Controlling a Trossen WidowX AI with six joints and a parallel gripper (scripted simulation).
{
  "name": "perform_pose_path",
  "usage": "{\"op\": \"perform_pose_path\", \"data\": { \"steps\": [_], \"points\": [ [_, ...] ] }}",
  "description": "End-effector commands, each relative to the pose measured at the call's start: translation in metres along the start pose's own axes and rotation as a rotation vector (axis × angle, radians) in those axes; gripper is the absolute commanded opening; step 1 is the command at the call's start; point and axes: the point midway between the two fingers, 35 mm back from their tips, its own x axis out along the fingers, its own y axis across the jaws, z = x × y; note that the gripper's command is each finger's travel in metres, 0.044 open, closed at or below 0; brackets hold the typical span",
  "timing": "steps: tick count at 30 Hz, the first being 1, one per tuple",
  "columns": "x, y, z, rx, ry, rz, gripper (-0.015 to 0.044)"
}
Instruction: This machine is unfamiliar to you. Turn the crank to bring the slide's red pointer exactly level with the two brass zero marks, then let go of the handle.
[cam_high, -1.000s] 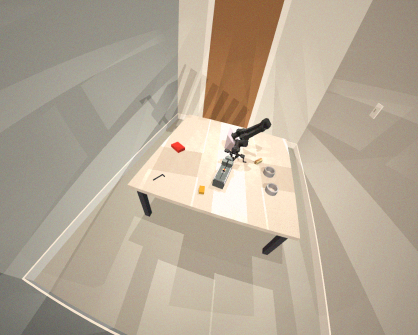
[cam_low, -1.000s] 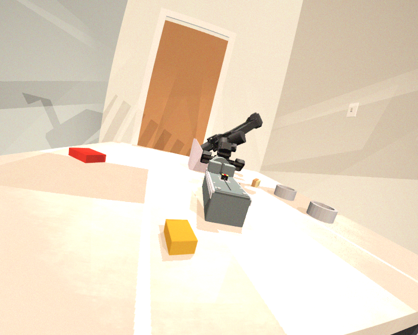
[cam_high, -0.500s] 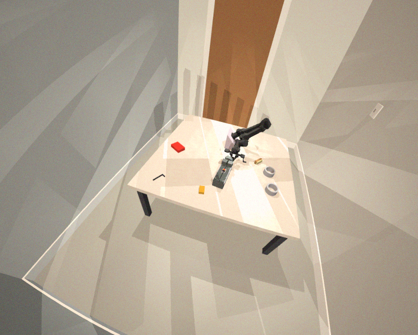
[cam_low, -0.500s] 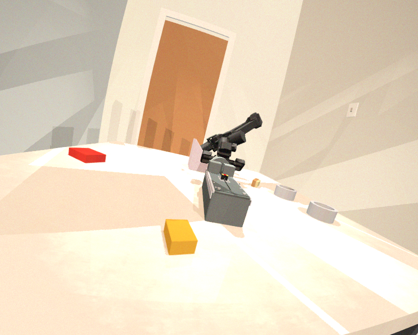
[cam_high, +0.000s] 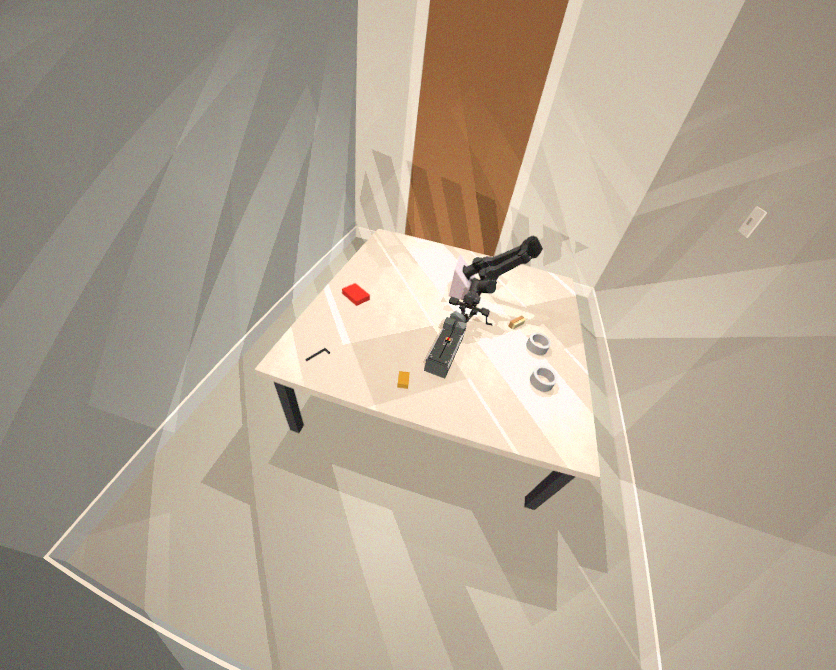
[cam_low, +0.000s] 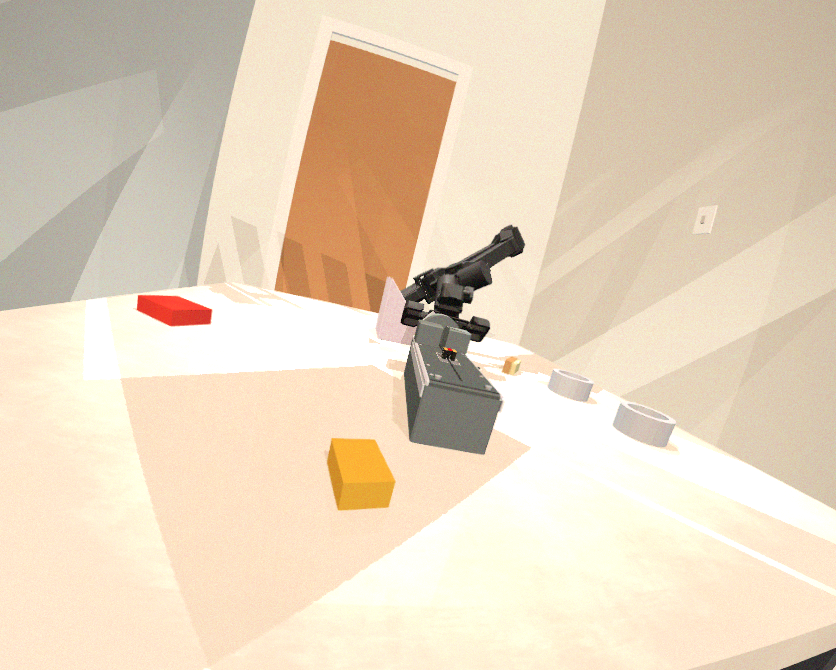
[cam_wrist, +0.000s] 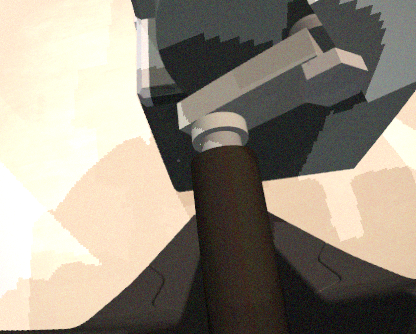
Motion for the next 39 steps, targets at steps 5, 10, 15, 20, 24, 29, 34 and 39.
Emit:
{"op": "perform_pose_path", "data": {
  "steps": [5, 10, 15, 20, 24, 29, 34, 39],
  "points": [
    [-0.0010, 0.0009, 0.0009, -0.004, -0.002, 0.004, 0.0000],
    [-0.0010, 0.0009, 0.0009, -0.004, -0.002, 0.004, 0.0000],
    [-0.0010, 0.0009, 0.0009, -0.004, -0.002, 0.004, 0.0000],
    [-0.0002, 0.0003, 0.0002, 0.000, 0.000, 0.001, 0.0000],
    [-0.0002, 0.0003, 0.0002, 0.000, 0.000, 0.001, 0.0000],
    [-0.0002, 0.0003, 0.0002, 0.000, 0.000, 0.001, 0.0079],
    [-0.0002, 0.0003, 0.0002, 0.000, 0.000, 0.001, 0.0210],
    [-0.0002, 0.0003, 0.0002, 0.000, 0.000, 0.001, 0.0341]
  ]
}}
